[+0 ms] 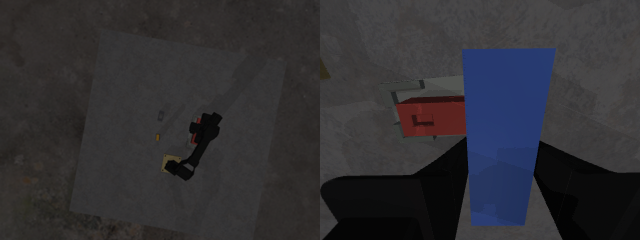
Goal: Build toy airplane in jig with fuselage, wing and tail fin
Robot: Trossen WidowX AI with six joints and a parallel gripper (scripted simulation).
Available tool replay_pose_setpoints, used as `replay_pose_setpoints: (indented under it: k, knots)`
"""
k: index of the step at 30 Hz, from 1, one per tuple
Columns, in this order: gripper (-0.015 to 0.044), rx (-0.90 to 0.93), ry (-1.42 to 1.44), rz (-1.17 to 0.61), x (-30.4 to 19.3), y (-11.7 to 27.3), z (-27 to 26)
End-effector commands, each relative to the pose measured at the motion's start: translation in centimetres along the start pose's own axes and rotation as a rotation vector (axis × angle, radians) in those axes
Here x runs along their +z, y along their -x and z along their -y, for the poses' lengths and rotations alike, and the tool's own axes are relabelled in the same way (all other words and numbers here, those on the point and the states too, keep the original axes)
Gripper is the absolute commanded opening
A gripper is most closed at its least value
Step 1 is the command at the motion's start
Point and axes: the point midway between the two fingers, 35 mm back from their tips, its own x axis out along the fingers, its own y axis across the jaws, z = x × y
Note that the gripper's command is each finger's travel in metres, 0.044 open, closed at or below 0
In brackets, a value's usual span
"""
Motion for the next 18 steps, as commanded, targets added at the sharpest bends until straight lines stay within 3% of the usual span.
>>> replay_pose_setpoints:
  k: [1,5,18]
  knots:
    - [0.0105,0.000,0.021,0.000,-0.08,-0.07,-0.11]
    - [0.0197,0.000,0.021,0.000,-0.07,-0.07,-0.11]
    - [0.0197,0.000,0.021,0.000,-0.07,-0.18,-0.11]
